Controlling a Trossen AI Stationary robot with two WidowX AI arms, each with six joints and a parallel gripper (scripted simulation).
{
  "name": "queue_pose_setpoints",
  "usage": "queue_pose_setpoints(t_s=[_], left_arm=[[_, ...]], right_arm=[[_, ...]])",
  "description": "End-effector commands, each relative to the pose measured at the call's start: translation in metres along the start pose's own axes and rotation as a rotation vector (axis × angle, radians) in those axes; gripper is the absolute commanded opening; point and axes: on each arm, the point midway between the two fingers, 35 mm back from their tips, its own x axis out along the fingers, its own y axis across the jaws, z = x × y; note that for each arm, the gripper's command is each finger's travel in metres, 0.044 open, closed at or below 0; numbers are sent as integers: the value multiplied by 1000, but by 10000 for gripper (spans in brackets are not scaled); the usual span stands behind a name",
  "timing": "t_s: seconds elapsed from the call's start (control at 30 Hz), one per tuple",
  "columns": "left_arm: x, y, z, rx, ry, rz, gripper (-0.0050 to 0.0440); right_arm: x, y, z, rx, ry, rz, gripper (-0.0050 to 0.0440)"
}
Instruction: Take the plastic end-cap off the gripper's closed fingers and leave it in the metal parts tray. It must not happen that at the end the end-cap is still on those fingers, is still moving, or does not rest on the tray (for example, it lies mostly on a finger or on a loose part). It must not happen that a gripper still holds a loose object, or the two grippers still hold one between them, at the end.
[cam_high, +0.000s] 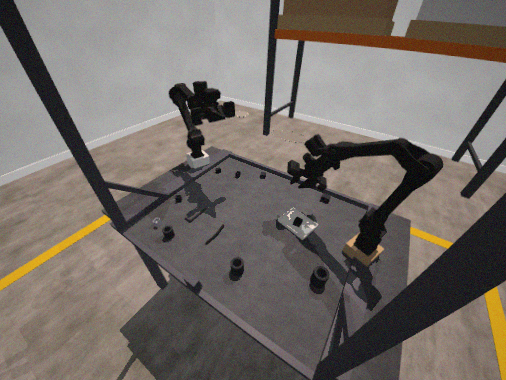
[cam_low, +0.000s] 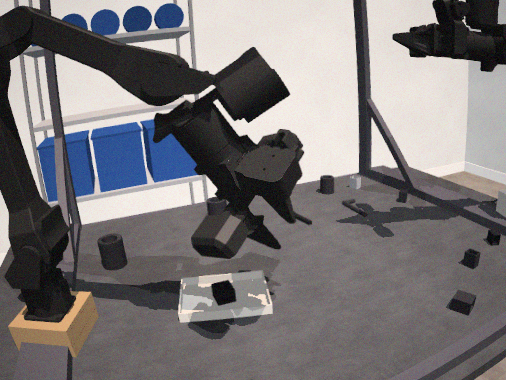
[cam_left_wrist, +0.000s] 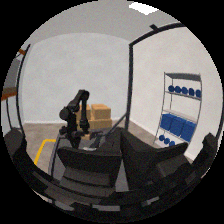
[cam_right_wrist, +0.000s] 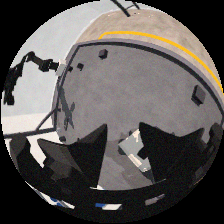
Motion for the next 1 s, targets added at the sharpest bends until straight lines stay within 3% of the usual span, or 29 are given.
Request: queue_pose_setpoints(t_s=[0.0, 0.17, 0.23, 0.5, 0.73, 0.8, 0.97], left_arm=[[0, 0, 5, -3, -12, -3, 0], [0, 0, 5, -4, -12, -3, 0], [0, 0, 5, -4, -12, -3, 0], [0, 0, 5, -5, -12, -2, 0], [0, 0, 6, -6, -12, -2, 0], [0, 0, 6, -6, -12, -2, 0], [0, 0, 6, -6, -12, -1, 0]], right_arm=[[-26, 17, 22, -145, -168, 96, 200], [-51, 31, 39, -287, -330, 161, 200], [-51, 31, 39, -287, -330, 161, 200], [-96, 47, 59, -485, -592, 222, 200], [-140, 57, 69, -629, -824, 240, 200], [-140, 57, 69, -629, -824, 240, 200], [-173, 61, 72, -716, -992, 234, 200]])
